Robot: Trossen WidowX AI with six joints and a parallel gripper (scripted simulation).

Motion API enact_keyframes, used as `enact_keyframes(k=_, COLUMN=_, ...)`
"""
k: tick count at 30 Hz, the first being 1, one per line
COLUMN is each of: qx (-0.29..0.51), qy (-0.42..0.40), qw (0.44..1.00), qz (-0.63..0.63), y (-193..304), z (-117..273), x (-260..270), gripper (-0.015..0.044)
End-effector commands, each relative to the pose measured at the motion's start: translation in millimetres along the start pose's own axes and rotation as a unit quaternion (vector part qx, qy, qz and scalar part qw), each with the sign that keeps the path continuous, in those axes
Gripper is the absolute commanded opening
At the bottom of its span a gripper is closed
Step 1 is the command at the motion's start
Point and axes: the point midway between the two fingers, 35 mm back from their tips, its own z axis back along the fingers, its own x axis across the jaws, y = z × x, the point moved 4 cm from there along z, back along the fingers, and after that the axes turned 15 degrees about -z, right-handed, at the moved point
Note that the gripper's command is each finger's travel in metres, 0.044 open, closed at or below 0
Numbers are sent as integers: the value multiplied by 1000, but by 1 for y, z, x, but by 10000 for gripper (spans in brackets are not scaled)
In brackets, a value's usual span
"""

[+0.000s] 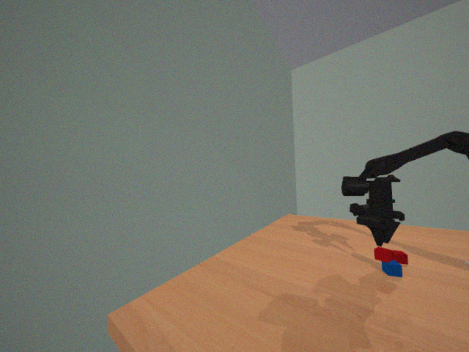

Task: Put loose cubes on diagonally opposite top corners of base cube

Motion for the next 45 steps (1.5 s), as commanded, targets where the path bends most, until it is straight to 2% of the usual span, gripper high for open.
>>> enact_keyframes(k=1, qx=0, qy=2, qw=999, qz=-45, y=-6, z=5, x=-12, gripper=265)
enact_keyframes(k=6, qx=-2, qy=4, qw=979, qz=-202, y=-21, z=23, x=-55, gripper=265)
enact_keyframes(k=13, qx=-5, qy=6, qw=920, qz=-392, y=-27, z=43, x=-108, gripper=265)
enact_keyframes(k=20, qx=-5, qy=6, qw=918, qz=-397, y=-27, z=39, x=-109, gripper=265)
enact_keyframes(k=29, qx=-5, qy=6, qw=918, qz=-397, y=-27, z=-18, x=-110, gripper=265)
enact_keyframes(k=45, qx=-5, qy=6, qw=918, qz=-397, y=-28, z=-43, x=-110, gripper=265)
